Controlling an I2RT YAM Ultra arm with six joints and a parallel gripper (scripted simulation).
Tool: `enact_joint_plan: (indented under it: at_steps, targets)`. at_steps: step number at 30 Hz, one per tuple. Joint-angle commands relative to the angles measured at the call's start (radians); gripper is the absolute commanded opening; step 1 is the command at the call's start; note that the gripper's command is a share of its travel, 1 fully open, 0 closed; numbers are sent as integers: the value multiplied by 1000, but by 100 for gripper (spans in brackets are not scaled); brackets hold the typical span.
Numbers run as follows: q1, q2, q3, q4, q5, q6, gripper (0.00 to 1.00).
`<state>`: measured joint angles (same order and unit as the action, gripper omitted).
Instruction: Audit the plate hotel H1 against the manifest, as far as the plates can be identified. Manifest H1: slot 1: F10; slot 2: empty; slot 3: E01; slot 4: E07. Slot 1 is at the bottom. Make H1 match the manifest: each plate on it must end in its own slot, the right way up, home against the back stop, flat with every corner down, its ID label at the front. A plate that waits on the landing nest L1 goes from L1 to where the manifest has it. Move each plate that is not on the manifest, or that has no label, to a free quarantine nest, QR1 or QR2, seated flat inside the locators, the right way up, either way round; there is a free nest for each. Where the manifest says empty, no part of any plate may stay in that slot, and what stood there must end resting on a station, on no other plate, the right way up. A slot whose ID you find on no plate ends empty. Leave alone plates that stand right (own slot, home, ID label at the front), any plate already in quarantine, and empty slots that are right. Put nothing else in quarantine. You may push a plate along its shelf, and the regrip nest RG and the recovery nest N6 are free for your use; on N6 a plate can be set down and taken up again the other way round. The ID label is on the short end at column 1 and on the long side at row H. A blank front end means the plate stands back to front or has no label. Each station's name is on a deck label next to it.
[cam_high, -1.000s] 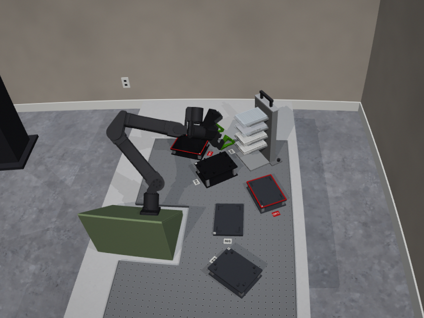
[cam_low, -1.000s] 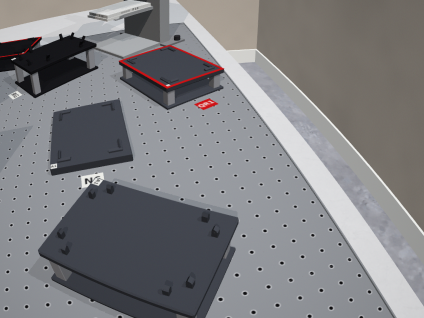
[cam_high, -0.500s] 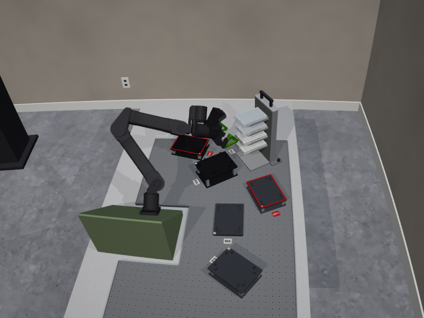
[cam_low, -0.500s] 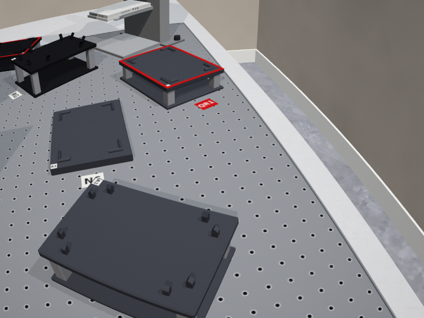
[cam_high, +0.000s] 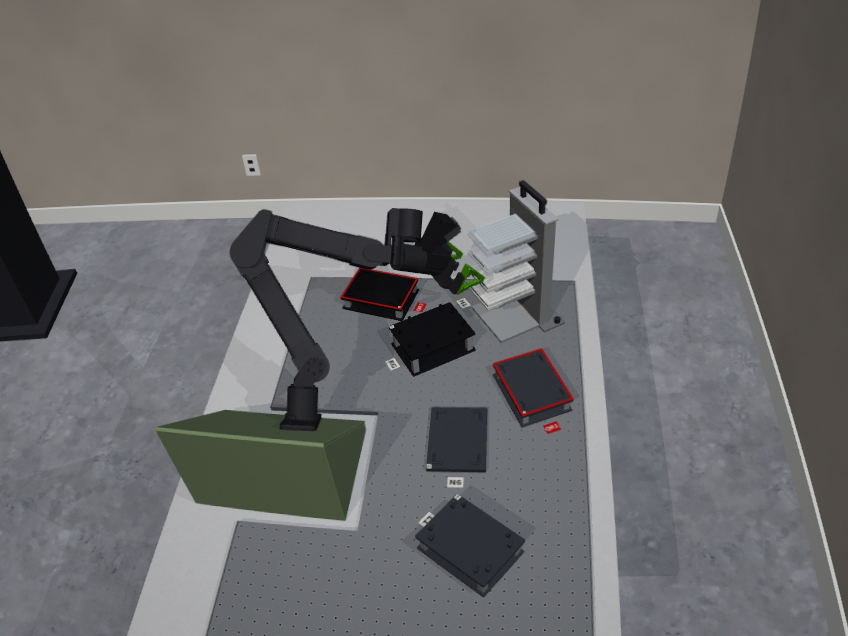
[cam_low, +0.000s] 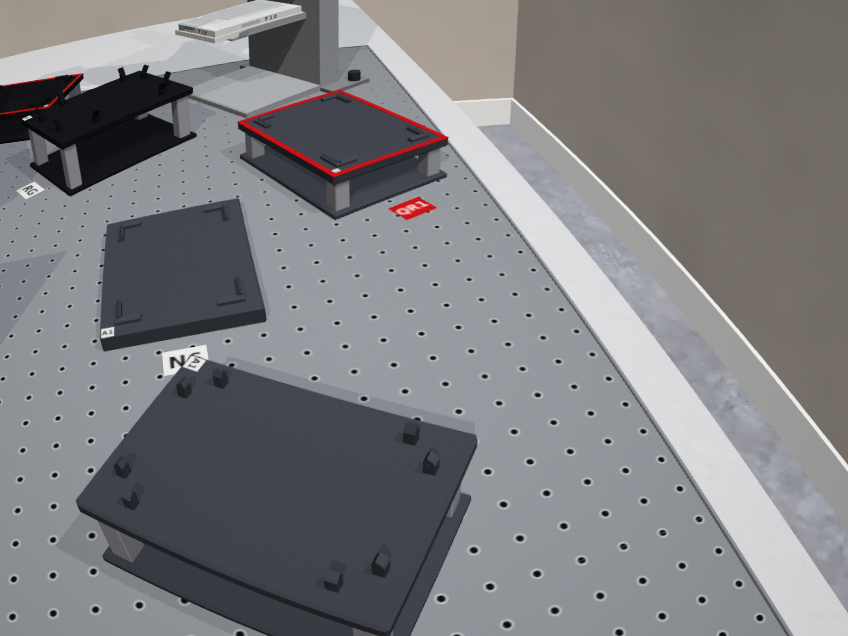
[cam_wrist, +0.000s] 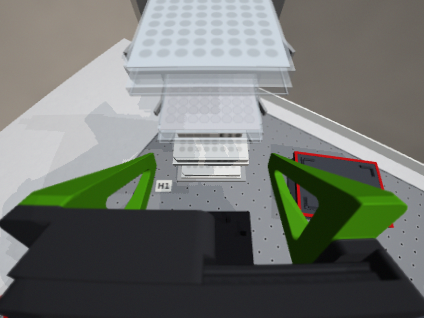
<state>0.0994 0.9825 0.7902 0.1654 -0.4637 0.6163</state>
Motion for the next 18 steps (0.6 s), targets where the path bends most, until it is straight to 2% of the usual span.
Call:
enact_joint_plan:
  at_steps: [1, 18]
  targets:
    - [-1, 3, 21, 7, 14, 1, 100]
    - [10, 83, 89, 19, 25, 1, 100]
